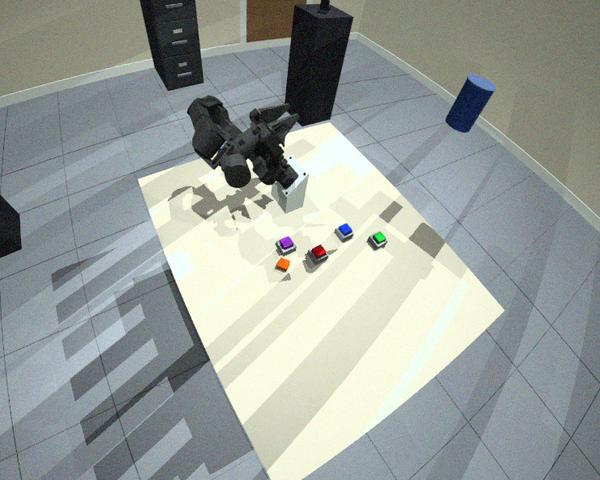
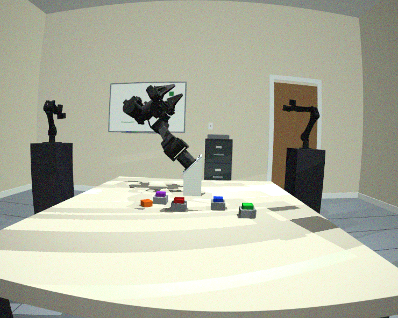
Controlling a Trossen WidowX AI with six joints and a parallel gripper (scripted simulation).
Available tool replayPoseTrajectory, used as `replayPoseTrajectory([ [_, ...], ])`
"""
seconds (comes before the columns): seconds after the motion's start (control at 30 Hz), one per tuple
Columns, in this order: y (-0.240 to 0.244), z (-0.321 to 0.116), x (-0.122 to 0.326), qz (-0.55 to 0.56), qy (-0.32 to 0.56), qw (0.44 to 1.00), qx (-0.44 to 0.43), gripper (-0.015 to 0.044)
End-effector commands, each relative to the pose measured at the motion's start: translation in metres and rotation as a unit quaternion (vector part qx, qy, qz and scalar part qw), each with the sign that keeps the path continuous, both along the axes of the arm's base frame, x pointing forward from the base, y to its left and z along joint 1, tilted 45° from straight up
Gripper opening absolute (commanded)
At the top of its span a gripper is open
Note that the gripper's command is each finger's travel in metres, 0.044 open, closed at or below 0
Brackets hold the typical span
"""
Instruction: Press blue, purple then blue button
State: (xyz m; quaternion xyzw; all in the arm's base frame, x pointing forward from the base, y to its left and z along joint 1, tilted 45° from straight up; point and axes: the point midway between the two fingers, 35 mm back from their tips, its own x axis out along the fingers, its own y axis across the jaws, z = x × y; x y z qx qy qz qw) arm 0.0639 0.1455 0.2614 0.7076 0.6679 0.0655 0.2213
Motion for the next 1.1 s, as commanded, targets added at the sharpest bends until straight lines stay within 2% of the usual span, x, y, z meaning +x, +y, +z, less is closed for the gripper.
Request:
replayPoseTrajectory([
  [0.0, 0.0, -0.001, 0.001, 0.001, 0.001, 1.0, -0.004, 0.04],
  [0.27, -0.006, -0.062, 0.054, 0.055, 0.031, 0.976, -0.209, 0.04],
  [0.53, -0.017, -0.141, 0.095, 0.175, 0.024, 0.884, -0.432, 0.04],
  [0.8, -0.032, -0.22, 0.126, 0.331, -0.022, 0.714, -0.617, 0.04],
  [1.07, -0.042, -0.288, 0.154, 0.487, -0.096, 0.466, -0.733, 0.04],
])
